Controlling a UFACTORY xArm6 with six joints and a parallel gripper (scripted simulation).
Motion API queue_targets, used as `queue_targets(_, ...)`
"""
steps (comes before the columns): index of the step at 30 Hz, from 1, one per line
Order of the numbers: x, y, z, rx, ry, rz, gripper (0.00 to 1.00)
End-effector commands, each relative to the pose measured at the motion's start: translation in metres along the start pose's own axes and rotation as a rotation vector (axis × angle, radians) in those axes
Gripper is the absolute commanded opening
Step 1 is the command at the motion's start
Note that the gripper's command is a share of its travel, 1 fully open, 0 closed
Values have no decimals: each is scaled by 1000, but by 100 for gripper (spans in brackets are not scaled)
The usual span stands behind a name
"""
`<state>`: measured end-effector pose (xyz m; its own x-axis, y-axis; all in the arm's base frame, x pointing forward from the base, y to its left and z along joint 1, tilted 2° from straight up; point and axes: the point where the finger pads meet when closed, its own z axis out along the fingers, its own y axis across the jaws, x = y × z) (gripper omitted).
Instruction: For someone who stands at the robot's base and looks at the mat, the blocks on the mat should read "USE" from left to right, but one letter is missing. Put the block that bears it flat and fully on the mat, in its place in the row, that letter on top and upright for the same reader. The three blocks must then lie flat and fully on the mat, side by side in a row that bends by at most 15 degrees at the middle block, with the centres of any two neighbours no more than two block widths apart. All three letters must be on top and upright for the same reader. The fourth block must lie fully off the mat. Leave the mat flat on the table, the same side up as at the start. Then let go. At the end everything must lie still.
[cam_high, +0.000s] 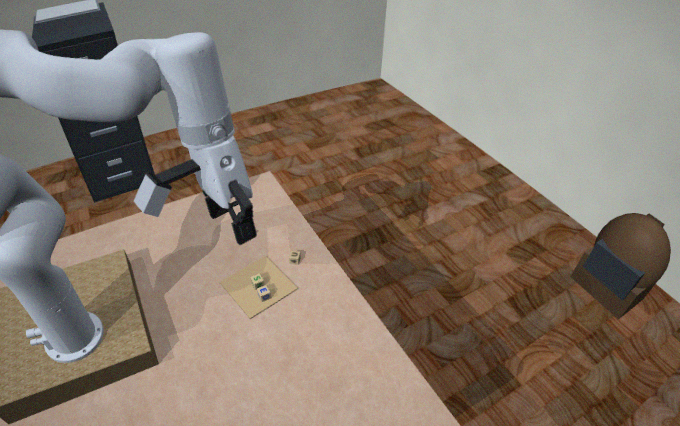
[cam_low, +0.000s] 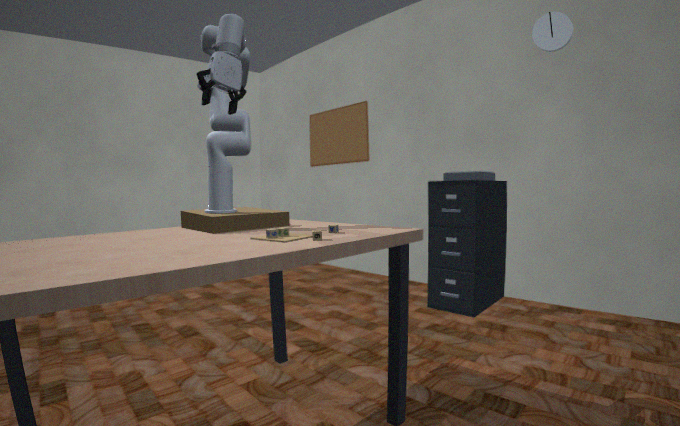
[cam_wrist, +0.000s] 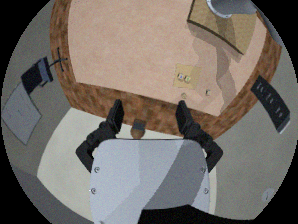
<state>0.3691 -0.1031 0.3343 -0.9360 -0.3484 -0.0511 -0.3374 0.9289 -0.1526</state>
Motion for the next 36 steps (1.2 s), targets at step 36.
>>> queue_targets(36, -123, 115, 63, -235, 302, 68, 100)
